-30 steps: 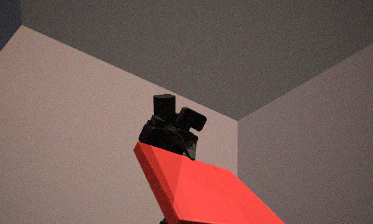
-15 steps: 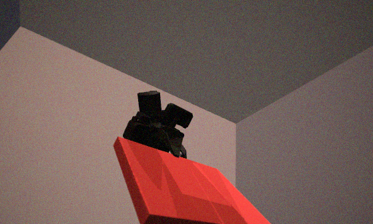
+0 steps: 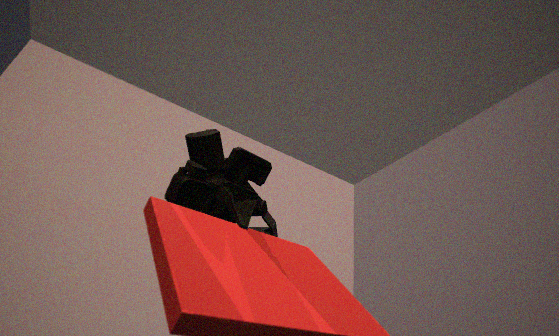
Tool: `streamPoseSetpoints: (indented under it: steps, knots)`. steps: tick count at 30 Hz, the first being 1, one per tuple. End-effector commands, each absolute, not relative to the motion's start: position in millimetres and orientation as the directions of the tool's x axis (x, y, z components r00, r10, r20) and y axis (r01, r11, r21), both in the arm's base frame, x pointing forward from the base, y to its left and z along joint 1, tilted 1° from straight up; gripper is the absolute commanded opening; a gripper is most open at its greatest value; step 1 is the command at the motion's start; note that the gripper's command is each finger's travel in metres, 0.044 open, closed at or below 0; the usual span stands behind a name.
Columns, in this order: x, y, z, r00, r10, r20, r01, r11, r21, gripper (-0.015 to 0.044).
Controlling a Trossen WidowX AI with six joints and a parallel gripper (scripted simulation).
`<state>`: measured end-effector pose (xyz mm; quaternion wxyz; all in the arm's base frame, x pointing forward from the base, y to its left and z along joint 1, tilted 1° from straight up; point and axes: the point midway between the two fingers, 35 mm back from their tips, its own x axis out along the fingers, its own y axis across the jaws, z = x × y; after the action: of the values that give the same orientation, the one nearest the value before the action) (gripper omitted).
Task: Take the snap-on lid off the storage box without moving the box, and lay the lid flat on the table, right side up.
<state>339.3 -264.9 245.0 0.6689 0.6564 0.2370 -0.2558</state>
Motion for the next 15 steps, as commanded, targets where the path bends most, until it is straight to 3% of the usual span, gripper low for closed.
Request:
streamPoseSetpoints:
  steps: [1, 15]
  knots:
    - [339, -271, 250, 0.766, -0.030, -0.642, 0.643, 0.018, 0.766, 0.0000]
    - [335, -299, 251, 0.765, -0.032, -0.643, 0.643, 0.019, 0.765, 0.0000]
